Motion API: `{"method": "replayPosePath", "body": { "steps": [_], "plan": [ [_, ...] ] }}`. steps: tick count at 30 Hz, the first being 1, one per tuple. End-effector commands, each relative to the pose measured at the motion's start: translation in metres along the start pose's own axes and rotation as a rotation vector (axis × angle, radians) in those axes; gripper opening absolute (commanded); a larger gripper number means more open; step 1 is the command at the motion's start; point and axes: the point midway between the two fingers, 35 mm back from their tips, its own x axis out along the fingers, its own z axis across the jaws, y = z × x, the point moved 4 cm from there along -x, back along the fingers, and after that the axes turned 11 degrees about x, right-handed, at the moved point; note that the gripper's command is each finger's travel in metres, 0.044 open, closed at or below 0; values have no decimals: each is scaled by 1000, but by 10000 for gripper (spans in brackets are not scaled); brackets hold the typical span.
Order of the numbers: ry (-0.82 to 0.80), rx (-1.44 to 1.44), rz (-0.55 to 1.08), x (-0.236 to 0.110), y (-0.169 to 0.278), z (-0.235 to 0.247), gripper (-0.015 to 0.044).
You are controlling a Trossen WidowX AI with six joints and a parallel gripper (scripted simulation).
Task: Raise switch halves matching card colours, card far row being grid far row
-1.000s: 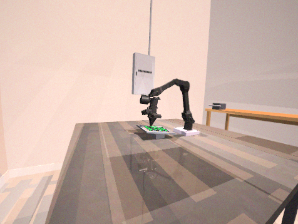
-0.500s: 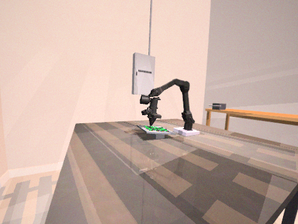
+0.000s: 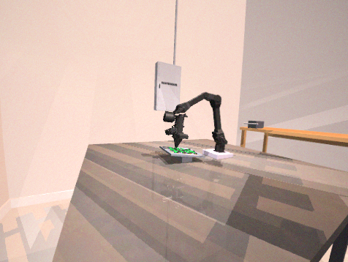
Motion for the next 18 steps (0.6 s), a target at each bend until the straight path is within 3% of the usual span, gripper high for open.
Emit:
{"method": "replayPosePath", "body": {
  "steps": [1,18],
  "plan": [
    [1,-2,-1,1,0,0,0],
    [1,-2,-1,3,0,0,0]
  ]
}}
